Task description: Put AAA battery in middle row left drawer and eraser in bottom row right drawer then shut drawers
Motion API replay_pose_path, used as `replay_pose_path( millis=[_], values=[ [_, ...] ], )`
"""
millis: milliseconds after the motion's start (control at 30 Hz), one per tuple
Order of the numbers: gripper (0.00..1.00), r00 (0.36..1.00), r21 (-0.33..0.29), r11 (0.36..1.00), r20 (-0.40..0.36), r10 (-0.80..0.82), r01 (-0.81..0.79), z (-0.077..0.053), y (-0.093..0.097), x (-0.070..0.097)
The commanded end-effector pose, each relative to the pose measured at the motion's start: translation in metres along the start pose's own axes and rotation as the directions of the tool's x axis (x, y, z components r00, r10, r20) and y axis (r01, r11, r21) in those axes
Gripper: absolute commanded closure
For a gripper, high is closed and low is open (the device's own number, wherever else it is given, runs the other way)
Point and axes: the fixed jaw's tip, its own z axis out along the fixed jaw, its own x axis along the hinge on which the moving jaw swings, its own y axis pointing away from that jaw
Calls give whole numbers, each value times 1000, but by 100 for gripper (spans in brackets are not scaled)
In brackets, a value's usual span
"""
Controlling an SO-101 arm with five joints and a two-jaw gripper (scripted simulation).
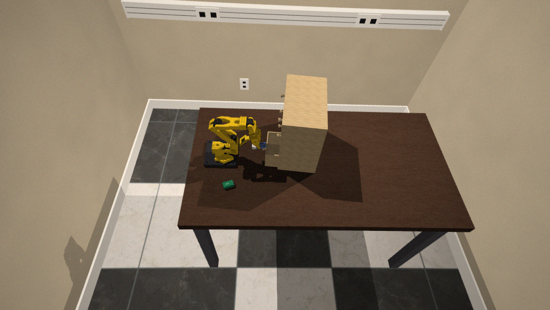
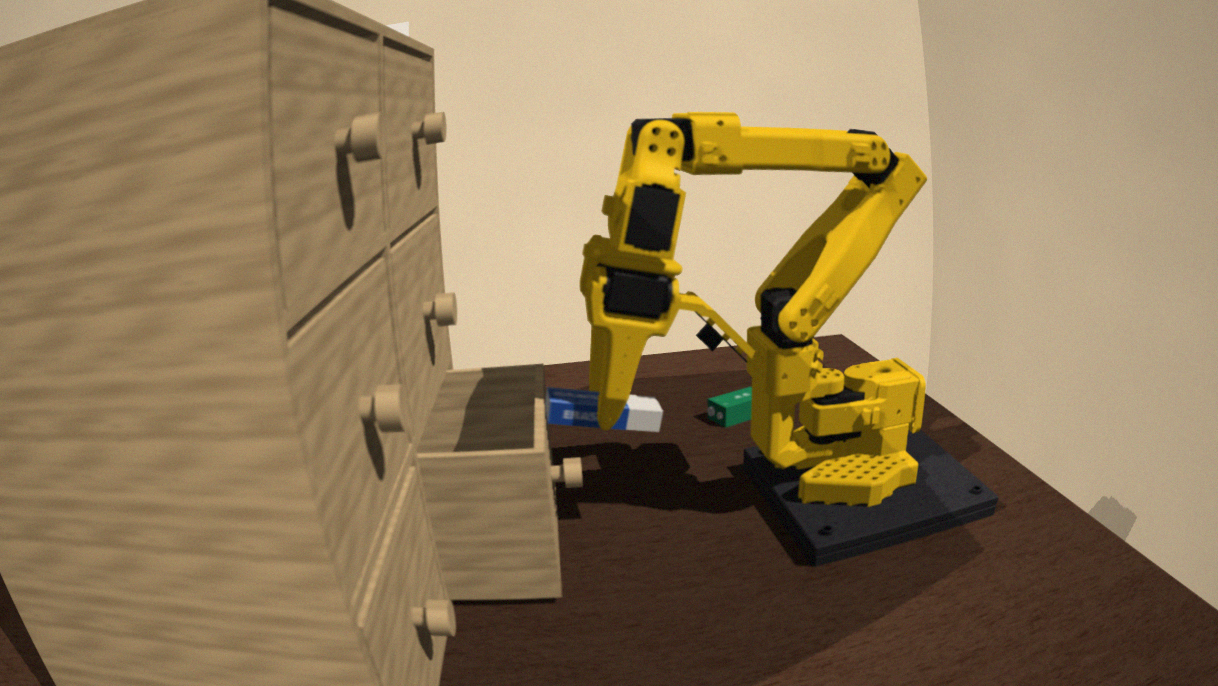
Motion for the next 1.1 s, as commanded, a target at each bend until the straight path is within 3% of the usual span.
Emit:
replay_pose_path(
  millis=[0, 233, 633, 900, 1067],
  values=[
    [100, 997, 1, 1000, -70, -11, 11, -7, -1, 3],
    [100, 995, 0, 1000, -99, -11, 11, -10, -1, 4],
    [100, 971, -6, 1000, -240, -8, 7, -26, -1, 10],
    [100, 975, -5, 1000, -223, -7, 6, -30, -1, 3],
    [100, 959, -7, 1000, -285, -6, 4, -41, -1, 5]
  ],
)
